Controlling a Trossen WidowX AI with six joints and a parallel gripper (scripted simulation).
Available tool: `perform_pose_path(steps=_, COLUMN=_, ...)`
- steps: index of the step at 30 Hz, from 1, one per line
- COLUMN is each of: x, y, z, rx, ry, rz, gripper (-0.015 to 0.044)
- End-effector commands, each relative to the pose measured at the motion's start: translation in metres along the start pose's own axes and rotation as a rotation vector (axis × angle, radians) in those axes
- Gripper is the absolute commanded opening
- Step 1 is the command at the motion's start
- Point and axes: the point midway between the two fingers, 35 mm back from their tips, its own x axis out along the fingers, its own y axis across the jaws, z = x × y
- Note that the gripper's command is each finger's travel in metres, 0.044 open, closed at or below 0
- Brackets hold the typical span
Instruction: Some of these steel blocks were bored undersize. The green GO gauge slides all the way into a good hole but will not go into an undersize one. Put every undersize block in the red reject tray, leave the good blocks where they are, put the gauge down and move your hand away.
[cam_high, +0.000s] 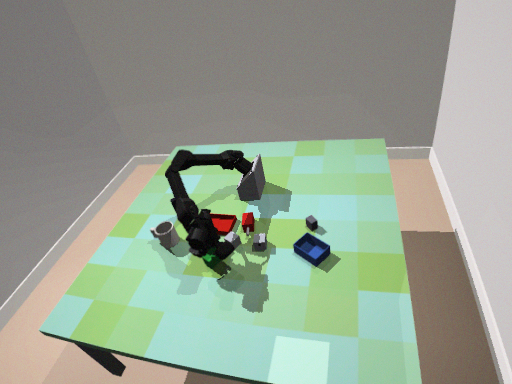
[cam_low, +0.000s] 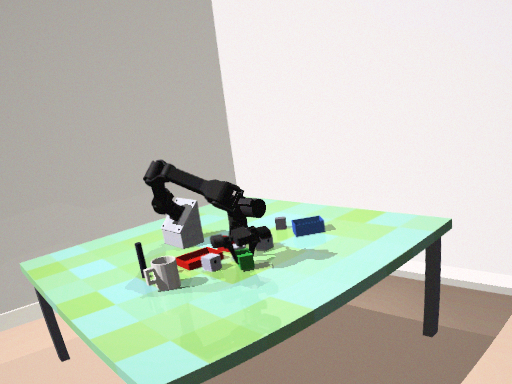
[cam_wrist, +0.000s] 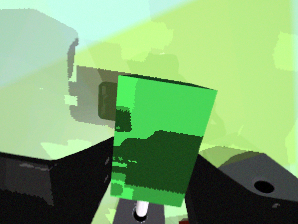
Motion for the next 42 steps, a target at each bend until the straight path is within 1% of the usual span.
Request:
perform_pose_path(steps=1, x=-0.0005, y=0.0024, z=-0.0022, rx=-0.003, ry=-0.008, rz=-0.001, gripper=0.0000)
perform_pose_path(steps=42, x=0.0003, y=-0.0007, z=-0.0019, rx=-0.003, ry=-0.009, rz=-0.001, gripper=0.0000)
